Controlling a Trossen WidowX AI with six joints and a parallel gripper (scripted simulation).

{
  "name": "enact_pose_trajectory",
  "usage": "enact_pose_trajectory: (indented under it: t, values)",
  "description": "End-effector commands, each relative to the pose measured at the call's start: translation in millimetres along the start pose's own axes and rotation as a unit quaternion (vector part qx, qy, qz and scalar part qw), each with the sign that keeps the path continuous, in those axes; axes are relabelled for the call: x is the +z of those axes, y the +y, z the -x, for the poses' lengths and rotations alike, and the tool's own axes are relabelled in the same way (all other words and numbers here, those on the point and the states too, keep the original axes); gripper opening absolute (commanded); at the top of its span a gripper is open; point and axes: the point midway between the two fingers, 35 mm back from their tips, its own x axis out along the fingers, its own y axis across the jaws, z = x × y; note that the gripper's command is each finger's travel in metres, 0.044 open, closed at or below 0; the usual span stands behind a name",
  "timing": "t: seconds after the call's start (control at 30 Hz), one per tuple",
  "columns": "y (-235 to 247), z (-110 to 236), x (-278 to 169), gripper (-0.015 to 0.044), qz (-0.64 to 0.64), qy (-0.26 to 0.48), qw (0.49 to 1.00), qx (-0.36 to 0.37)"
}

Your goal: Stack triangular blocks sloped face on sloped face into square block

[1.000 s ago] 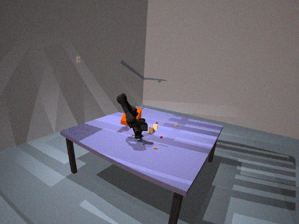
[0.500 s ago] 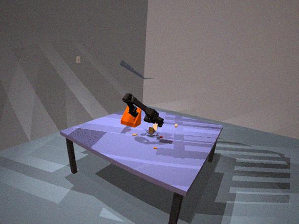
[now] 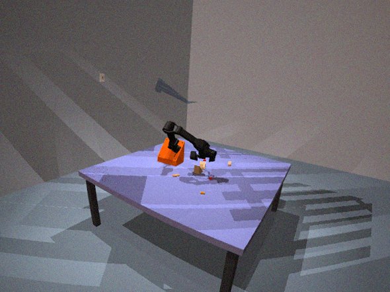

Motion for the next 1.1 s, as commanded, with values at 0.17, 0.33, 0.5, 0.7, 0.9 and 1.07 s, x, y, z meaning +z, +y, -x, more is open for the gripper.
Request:
enact_pose_trajectory:
  t: [0.17, 0.33, 0.5, 0.7, 0.9, 1.07]
  values:
    - [4.8, -81.0, -4.9, 0.0440, 0.004, 0.000, 1.000, 0.013]
    - [5.0, -81.0, -4.9, 0.0440, 0.004, 0.000, 1.000, 0.013]
    - [7.4, -81.0, -4.8, 0.0440, 0.004, 0.000, 1.000, 0.013]
    - [7.4, -81.0, -4.8, 0.0440, 0.004, 0.000, 1.000, 0.013]
    - [7.0, -80.4, -3.8, 0.0309, 0.003, -0.003, 1.000, 0.013]
    - [7.0, -80.4, -3.8, 0.0177, 0.003, -0.003, 1.000, 0.013]
